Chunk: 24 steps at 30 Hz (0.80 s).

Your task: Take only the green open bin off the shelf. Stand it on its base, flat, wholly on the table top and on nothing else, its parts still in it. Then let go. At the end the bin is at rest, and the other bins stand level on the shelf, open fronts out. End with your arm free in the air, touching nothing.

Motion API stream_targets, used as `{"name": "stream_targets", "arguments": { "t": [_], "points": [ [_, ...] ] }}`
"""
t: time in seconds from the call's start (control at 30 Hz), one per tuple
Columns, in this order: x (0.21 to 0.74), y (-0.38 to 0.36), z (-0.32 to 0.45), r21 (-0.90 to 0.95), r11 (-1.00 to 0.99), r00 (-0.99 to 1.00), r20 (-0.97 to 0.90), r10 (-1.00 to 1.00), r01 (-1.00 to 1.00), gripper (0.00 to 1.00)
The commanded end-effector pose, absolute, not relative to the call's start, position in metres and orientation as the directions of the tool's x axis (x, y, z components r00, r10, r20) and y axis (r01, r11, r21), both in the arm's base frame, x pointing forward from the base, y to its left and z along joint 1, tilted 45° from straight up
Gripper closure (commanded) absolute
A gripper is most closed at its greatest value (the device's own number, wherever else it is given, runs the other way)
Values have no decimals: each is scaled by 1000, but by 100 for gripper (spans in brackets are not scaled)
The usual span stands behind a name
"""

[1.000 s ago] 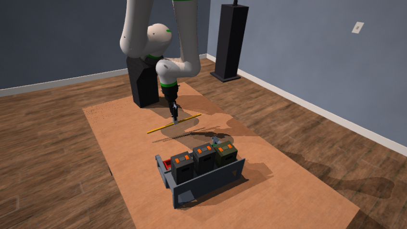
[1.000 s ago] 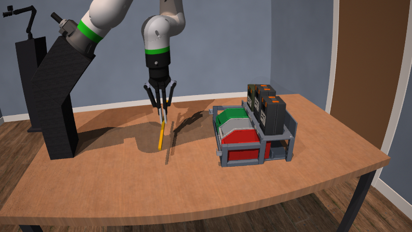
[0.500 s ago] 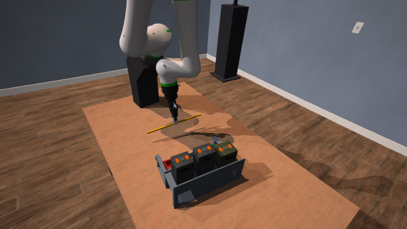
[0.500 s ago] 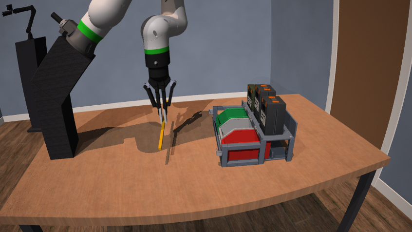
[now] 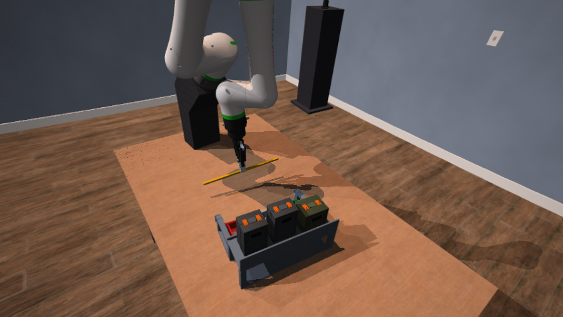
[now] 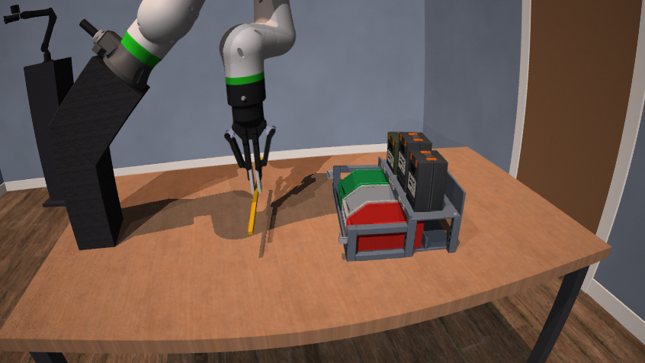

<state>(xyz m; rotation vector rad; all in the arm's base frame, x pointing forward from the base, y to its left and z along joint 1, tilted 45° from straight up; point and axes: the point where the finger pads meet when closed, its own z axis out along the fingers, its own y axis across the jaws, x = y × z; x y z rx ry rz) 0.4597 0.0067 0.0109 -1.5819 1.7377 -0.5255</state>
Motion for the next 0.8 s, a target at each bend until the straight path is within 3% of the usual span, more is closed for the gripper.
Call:
{"name": "stream_targets", "arguments": {
  "t": [0.0,0.77],
  "points": [
    [459,7,12,-685,159,-56,-170,-984,-711,100],
    [459,7,12,-685,159,-56,-170,-984,-711,100]
  ]
}}
